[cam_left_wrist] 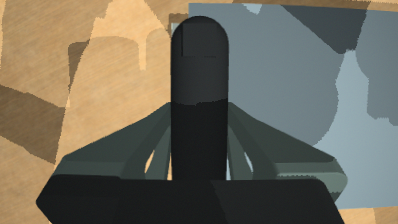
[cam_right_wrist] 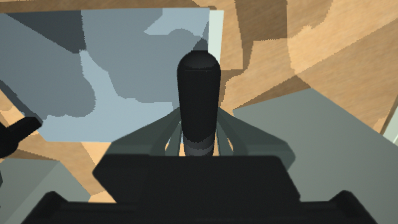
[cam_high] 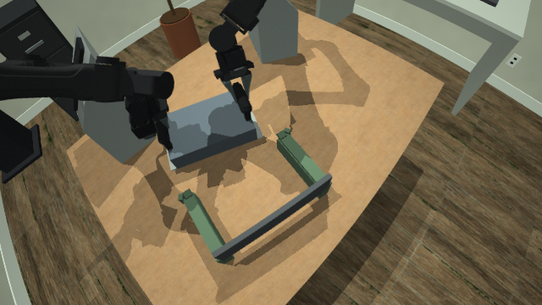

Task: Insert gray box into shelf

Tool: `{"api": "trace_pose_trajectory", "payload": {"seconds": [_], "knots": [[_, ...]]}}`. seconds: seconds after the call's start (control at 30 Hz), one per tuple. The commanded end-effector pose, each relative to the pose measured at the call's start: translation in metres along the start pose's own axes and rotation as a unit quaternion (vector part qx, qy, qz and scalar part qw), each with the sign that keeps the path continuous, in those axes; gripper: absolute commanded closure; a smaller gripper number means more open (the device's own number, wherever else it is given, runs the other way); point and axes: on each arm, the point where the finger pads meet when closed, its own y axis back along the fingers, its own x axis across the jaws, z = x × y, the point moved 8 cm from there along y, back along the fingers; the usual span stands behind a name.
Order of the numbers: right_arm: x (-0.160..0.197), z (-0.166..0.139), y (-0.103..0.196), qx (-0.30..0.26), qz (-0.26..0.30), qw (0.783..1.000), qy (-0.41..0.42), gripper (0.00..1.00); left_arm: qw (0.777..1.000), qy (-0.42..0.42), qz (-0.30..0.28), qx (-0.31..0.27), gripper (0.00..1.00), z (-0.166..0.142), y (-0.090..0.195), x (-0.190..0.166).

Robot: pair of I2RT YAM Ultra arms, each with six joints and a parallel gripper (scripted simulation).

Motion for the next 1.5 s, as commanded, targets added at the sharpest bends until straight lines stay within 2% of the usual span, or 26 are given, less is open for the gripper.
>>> {"api": "trace_pose_trajectory", "payload": {"seconds": [0.0,0.87,0.9,1.07,1.1,1.13,1.4,1.47], "knots": [[0.013,0.022,0.024,-0.038,0.025,0.999,-0.008,0.86,0.999,0.004,0.005,-0.041,0.86,0.027,0.020,0.000],[0.013,0.022,0.024,-0.038,0.025,0.999,-0.008,0.86,0.999,0.004,0.005,-0.041,0.86,0.027,0.020,0.000],[0.000,0.003,0.011,-0.013,0.006,1.000,0.002,0.86,1.000,-0.006,-0.009,-0.011,0.86,0.006,0.010,-0.003],[0.006,0.008,0.012,-0.023,0.019,1.000,-0.005,0.86,1.000,0.003,-0.005,-0.018,0.86,0.010,0.010,-0.002],[0.006,0.008,0.012,-0.023,0.020,1.000,-0.005,0.86,0.999,-0.012,0.014,-0.026,0.86,0.009,0.012,-0.001],[0.006,0.008,0.012,-0.022,0.021,1.000,-0.005,0.86,1.000,-0.002,0.002,-0.025,0.86,0.012,0.013,-0.001],[0.003,0.006,0.016,-0.018,0.009,1.000,0.000,0.86,1.000,-0.015,0.009,-0.020,0.86,0.014,0.018,-0.001],[0.010,0.016,0.026,-0.028,0.020,0.999,-0.010,0.86,1.000,-0.015,0.011,-0.022,0.86,0.017,0.023,0.001]]}}
